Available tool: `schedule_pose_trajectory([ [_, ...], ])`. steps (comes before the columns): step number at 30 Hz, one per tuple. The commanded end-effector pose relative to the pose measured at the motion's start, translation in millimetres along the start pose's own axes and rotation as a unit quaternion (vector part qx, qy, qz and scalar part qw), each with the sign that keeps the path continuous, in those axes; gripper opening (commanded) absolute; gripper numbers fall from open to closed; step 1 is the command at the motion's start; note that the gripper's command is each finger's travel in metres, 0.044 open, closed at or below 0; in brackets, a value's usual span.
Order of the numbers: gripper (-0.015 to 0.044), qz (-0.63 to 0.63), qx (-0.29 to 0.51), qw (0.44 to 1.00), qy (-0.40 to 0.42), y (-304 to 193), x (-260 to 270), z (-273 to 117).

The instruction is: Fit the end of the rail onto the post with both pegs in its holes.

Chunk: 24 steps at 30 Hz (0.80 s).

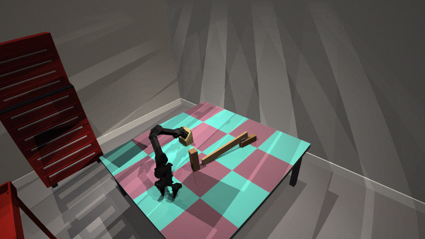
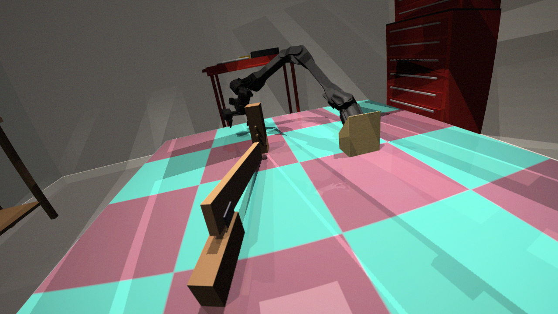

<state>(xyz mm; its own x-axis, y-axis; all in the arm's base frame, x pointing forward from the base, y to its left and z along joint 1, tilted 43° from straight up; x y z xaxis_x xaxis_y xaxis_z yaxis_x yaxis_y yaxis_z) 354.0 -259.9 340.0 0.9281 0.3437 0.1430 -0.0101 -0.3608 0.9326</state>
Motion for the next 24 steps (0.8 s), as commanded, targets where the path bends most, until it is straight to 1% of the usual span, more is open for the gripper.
schedule_pose_trajectory([
  [1, 0.0440, -0.126, 0.066, 0.990, 0.016, -49, 31, -11],
  [4, 0.0440, -0.235, 0.113, 0.965, 0.036, -87, 52, -26],
  [8, 0.0440, -0.379, 0.163, 0.908, 0.066, -137, 74, -52],
  [11, 0.0440, -0.480, 0.192, 0.851, 0.094, -173, 86, -76],
  [15, 0.0440, -0.609, 0.219, 0.752, 0.127, -217, 94, -110],
  [18, 0.0440, -0.697, 0.230, 0.663, 0.148, -248, 95, -137],
  [19, 0.0440, -0.730, 0.232, 0.624, 0.154, -259, 94, -147],
  [21, 0.0440, -0.804, 0.233, 0.521, 0.166, -284, 89, -171],
  [24, 0.0440, -0.892, 0.224, 0.351, 0.175, -316, 77, -207],
])
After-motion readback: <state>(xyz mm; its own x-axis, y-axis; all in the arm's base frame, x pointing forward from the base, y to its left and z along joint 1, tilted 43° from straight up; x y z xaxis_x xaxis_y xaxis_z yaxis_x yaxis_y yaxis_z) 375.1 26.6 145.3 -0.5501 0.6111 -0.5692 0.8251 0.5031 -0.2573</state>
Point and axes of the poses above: the point midway between the two fingers, 35 mm back from their tips, its own z axis out along the fingers, its own x axis across the jaws, y = z × x, the point moved 9 cm from there along -z, back along the fingers, and after that the axes turned 14 degrees about z, right-handed, at the moved point
